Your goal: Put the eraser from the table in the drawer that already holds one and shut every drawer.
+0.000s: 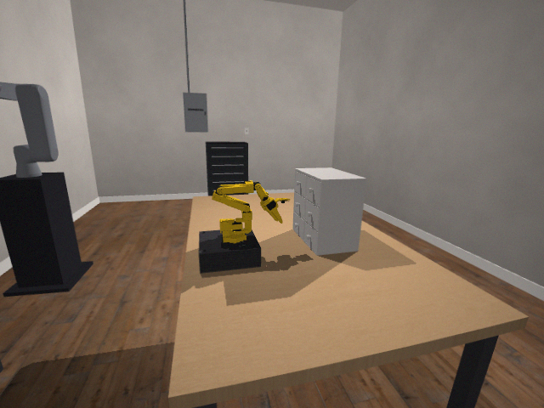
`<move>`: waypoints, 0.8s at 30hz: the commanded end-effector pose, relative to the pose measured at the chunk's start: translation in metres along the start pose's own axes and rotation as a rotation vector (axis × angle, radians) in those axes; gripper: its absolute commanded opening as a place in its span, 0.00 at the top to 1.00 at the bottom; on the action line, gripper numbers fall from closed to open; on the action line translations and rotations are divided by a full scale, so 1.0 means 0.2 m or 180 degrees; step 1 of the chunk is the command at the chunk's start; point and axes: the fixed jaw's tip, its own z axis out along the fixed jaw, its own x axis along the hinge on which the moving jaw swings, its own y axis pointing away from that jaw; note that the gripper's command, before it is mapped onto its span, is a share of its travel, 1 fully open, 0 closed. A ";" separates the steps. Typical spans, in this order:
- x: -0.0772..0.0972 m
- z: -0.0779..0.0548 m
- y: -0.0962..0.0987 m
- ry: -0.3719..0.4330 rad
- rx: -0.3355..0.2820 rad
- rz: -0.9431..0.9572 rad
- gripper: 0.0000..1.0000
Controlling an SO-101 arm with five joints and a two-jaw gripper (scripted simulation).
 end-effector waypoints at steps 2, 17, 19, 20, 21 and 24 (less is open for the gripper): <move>0.01 0.00 0.00 0.0037 0.0007 0.0420 0.79; 0.01 0.00 -0.01 0.0037 0.0015 0.0814 0.79; 0.01 0.00 -0.01 0.0037 0.0015 0.0814 0.79; 0.01 0.00 -0.01 0.0037 0.0015 0.0814 0.79; 0.01 0.00 -0.01 0.0037 0.0015 0.0814 0.79; 0.01 0.00 -0.01 0.0037 0.0015 0.0814 0.79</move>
